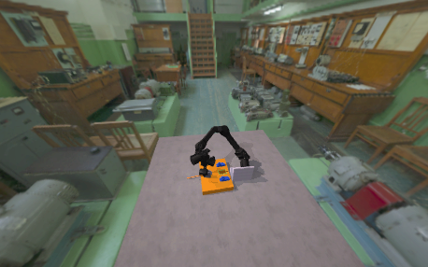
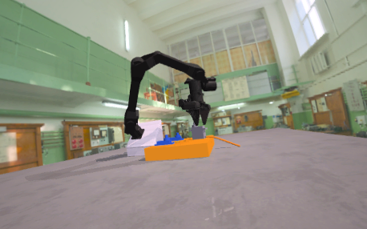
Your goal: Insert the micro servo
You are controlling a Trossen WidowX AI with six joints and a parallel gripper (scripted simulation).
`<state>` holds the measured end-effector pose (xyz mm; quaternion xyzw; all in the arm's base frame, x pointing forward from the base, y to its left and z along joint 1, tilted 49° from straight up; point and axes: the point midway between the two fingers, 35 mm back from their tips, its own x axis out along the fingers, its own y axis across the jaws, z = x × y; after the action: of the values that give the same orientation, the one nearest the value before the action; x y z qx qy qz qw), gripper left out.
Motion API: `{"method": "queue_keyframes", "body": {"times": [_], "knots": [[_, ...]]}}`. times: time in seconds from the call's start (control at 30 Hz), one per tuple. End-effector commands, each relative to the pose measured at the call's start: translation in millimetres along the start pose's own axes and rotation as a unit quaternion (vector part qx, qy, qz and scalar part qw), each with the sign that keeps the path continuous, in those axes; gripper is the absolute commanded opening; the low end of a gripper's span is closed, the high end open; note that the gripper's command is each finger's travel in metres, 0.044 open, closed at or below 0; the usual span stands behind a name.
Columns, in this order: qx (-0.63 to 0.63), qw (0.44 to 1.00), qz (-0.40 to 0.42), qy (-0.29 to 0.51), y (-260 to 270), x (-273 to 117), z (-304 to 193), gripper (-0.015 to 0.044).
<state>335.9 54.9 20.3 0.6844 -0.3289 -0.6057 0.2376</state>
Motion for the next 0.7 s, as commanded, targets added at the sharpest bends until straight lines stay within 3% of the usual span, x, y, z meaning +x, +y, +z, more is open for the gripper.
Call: {"method": "queue_keyframes", "body": {"times": [0.0,0.2,0.57,0.67], "knots": [[-0.002,1.0,0.003,-0.002,1.7,7.1,0.6,0.044],[-0.002,1.0,0.003,-0.002,2.0,14.2,0.7,0.044],[-0.002,1.0,0.003,-0.002,2.0,14.2,0.7,0.0151],[-0.002,1.0,0.003,-0.002,2.0,14.2,0.7,0.0131]]}}
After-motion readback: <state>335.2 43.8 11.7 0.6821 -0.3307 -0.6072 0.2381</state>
